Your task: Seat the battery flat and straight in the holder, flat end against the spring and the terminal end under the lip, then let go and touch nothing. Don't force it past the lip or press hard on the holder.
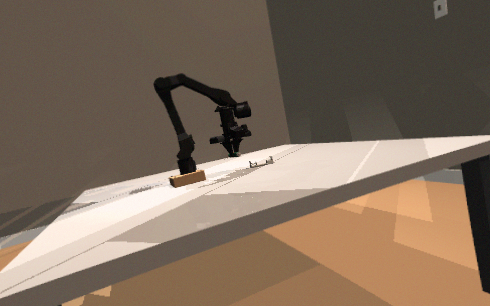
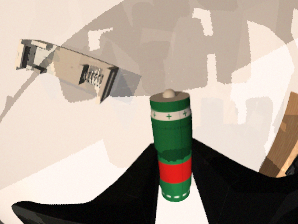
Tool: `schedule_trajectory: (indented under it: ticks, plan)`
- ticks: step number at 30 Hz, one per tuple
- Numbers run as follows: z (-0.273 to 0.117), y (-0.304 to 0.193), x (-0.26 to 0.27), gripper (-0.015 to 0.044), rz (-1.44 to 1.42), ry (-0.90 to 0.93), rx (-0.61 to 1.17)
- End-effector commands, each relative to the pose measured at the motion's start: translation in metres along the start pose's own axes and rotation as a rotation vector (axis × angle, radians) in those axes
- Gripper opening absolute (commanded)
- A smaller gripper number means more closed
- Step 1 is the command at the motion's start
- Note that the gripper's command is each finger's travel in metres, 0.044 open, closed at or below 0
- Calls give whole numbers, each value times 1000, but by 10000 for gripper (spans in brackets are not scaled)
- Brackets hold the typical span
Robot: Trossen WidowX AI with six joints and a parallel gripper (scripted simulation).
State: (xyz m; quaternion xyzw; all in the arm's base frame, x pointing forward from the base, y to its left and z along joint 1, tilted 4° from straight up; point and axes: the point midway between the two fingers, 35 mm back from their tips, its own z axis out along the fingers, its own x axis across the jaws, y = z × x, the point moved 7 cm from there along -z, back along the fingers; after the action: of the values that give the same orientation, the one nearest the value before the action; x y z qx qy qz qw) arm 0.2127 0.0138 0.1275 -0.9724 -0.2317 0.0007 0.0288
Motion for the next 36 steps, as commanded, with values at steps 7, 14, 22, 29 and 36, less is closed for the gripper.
schedule_trajectory:
  ticks: [7,14,22,29,36]
  plan:
    - [-13,24,38,65,-422,1,-6]
    - [-18,44,66,65,-748,3,-7]
    - [-19,63,90,65,-1047,5,-8]
    - [-14,63,90,65,-1049,19,-34]
    - [-1,61,88,65,-1045,60,-106]
